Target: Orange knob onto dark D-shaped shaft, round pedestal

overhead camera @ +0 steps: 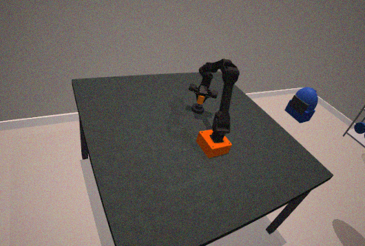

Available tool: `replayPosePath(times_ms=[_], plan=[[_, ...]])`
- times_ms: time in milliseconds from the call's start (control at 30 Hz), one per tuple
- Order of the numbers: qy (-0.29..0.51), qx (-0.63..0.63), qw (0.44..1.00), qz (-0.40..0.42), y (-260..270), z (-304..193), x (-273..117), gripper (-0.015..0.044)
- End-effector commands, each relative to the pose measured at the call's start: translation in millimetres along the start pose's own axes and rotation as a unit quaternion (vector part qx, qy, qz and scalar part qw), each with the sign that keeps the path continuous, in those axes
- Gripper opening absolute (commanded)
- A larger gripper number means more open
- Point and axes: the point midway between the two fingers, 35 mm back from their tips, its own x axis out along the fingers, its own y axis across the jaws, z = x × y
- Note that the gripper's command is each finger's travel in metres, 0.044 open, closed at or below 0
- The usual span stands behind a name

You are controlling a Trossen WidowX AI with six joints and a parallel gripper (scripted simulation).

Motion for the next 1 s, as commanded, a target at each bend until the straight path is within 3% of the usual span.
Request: replayPosePath(times_ms=[0, 967], plan=[[0.003, -0.003, 1.000, -0.001, -1.8, -1.0, 0.6, 0.0000], [0.003, -0.107, 0.994, 0.000, 0.1, -0.8, -0.4, 0.0000]])
